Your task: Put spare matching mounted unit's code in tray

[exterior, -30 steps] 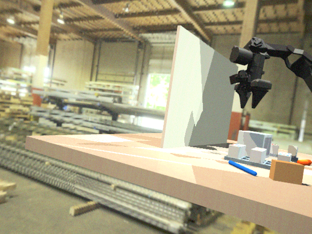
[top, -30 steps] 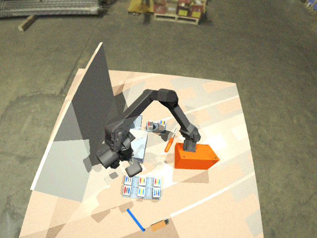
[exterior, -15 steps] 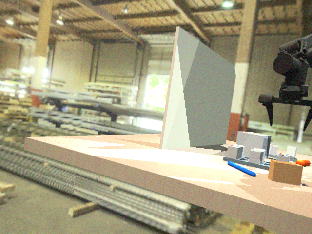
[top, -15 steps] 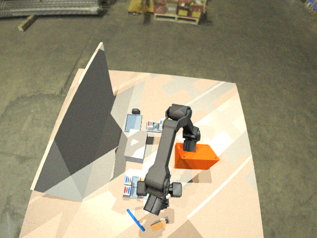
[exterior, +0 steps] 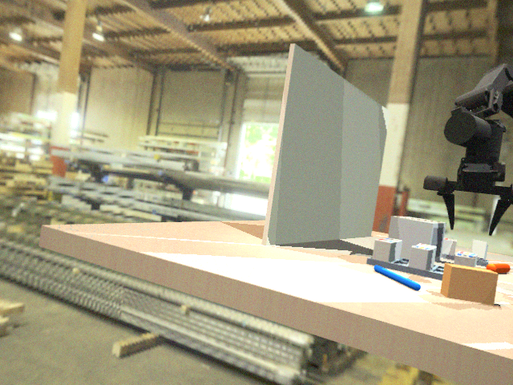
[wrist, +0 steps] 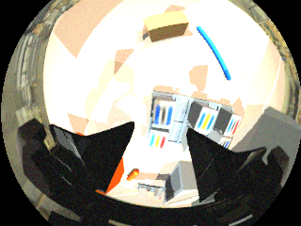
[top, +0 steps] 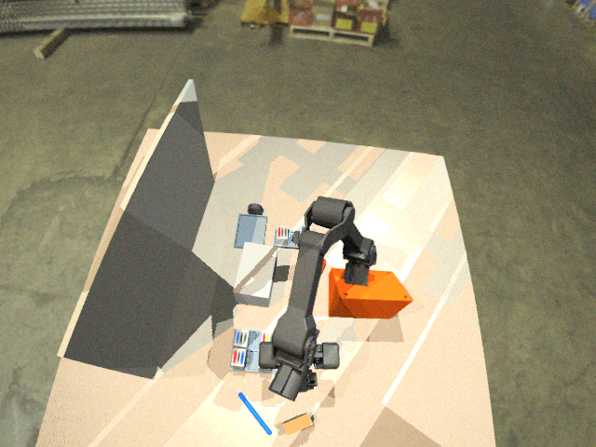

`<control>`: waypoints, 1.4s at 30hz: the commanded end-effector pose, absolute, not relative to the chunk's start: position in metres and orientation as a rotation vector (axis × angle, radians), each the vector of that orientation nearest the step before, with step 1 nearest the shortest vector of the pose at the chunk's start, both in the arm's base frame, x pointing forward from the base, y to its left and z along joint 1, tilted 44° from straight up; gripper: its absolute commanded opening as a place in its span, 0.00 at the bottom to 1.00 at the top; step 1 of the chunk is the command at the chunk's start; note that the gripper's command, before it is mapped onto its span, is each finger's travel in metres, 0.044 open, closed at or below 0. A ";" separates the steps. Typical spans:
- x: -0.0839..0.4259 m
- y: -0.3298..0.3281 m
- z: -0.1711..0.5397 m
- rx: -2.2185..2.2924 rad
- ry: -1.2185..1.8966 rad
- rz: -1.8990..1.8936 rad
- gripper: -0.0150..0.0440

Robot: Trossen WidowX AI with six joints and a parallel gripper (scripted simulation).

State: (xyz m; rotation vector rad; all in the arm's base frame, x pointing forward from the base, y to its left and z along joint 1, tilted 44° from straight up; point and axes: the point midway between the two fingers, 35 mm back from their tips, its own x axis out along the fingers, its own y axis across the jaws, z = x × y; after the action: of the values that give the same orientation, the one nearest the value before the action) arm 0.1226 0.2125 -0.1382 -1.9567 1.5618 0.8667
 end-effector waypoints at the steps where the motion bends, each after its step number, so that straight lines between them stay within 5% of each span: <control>1: 0.123 0.211 -0.140 -1.964 1.553 0.871 0.76; 42: 0.135 0.170 -0.186 -1.965 1.553 0.868 0.76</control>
State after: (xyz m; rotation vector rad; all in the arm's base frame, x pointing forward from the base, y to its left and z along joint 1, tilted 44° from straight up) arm 0.1354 0.1770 -0.1810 -1.9539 1.5476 0.8680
